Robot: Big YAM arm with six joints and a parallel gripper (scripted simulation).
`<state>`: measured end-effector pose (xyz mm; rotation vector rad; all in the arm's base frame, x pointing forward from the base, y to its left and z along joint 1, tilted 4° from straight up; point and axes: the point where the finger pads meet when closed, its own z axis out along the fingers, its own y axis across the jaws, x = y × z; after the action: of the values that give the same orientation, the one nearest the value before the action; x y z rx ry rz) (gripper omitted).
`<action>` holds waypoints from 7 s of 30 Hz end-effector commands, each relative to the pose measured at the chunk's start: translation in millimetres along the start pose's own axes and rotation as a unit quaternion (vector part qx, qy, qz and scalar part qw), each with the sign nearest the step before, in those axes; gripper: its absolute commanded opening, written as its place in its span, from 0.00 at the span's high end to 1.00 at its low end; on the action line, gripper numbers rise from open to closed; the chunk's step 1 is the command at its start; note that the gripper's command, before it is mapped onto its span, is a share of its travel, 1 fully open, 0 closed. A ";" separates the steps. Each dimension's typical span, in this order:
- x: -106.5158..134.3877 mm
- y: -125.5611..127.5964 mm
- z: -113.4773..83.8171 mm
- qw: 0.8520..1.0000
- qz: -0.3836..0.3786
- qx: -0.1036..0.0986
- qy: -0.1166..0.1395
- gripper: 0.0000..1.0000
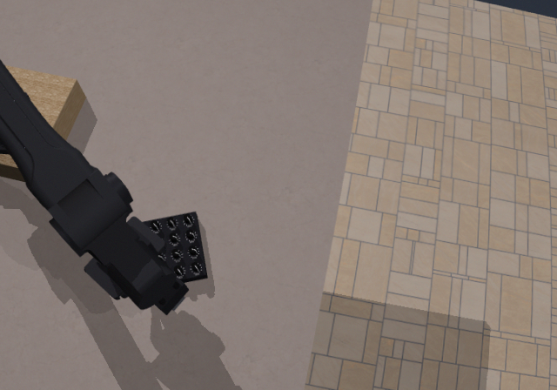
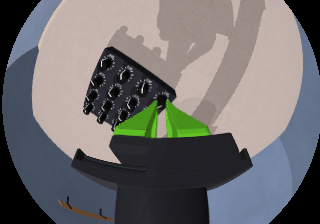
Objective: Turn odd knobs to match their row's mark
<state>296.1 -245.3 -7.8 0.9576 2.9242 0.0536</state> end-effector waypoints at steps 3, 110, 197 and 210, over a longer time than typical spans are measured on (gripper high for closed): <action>-13.8 -3.6 -8.0 0.997 0.077 0.007 -0.020 0.92; -26.4 -2.8 -59.2 0.933 0.358 -0.009 -0.035 0.81; -28.1 -4.3 -85.0 0.920 -0.391 0.016 -0.034 0.81; -28.7 -3.5 -85.5 0.913 -0.407 0.017 -0.034 0.81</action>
<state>292.1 -245.4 45.5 -0.2896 3.0630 0.0158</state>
